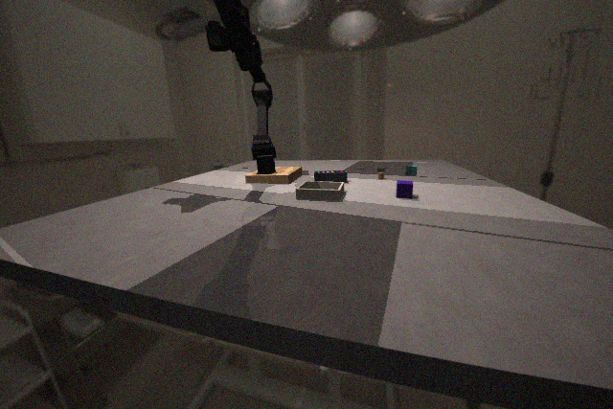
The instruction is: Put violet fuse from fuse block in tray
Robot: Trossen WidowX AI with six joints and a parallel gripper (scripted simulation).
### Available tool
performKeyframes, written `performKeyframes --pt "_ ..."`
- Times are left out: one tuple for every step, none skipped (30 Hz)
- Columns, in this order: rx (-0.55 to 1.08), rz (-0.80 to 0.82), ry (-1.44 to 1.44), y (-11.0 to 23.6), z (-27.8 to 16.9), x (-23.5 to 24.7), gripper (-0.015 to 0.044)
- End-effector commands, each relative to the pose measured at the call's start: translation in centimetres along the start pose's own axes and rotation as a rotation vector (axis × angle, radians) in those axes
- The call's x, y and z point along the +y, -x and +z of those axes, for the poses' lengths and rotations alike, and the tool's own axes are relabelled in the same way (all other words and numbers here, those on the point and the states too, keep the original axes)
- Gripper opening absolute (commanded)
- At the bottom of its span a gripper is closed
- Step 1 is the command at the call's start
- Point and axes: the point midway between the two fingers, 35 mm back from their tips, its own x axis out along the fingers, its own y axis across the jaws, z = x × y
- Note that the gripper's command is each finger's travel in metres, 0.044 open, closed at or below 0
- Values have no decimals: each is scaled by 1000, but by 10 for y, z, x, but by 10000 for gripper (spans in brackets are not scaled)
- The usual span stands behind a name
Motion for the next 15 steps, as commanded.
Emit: performKeyframes --pt "62 -148 36 -14 -21 -44 65" --pt "81 -198 47 -18 -28 -59 65" --pt "101 -250 61 -20 -36 -74 65" --pt "123 -302 77 -22 -44 -90 65" --pt "145 -354 94 -23 -52 -105 65" --pt "167 -406 113 -22 -60 -121 65" --pt "191 -457 134 -21 -68 -137 65" --pt "214 -508 157 -19 -76 -152 65" --pt "239 -558 182 -16 -85 -167 65" --pt "264 -608 208 -12 -92 -182 65" --pt "289 -657 236 -7 -100 -197 65" --pt "315 -706 265 -2 -108 -212 65" --pt "342 -755 296 5 -115 -226 65" --pt "370 -802 329 12 -122 -240 65" --pt "397 -850 363 20 -129 -254 65"
